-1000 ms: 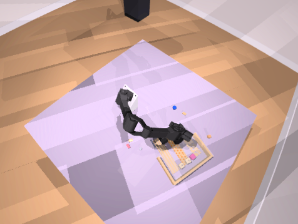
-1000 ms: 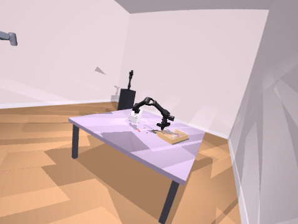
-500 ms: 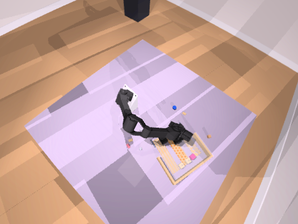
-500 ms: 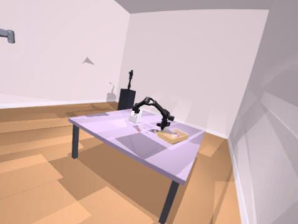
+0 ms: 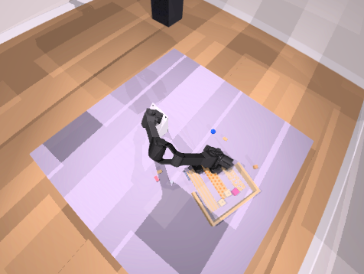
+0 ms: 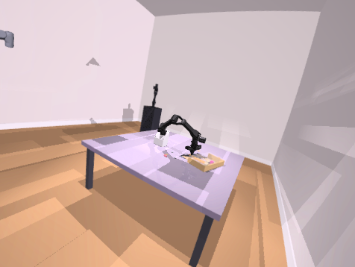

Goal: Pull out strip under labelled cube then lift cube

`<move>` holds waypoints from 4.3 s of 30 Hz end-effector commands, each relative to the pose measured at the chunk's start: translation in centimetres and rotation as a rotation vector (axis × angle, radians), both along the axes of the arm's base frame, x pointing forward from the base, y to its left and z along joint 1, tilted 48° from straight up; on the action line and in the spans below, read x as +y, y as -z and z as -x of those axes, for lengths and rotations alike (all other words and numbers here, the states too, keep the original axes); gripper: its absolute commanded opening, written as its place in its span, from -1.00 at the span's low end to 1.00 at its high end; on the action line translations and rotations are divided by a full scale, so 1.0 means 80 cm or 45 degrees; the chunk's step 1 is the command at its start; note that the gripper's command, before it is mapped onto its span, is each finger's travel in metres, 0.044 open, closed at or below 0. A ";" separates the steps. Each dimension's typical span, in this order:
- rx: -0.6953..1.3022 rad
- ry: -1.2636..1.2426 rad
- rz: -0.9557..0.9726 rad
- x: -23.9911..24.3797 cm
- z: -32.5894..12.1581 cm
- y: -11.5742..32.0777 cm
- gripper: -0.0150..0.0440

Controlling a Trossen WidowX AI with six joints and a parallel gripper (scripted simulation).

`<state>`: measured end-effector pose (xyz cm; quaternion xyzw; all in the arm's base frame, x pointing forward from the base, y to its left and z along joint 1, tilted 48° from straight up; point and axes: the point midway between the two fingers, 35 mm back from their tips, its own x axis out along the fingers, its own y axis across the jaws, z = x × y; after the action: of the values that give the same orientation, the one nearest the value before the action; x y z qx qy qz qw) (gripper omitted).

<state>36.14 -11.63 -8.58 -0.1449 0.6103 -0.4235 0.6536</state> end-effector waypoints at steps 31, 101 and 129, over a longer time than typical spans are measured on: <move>0.022 0.008 -0.003 0.018 0.066 0.019 -0.49; 0.027 0.008 -0.007 0.062 0.187 0.045 -0.49; 0.027 0.008 -0.007 0.063 0.190 0.045 -0.49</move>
<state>21.88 -6.38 -11.97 -0.1452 0.6088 -0.4215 0.6562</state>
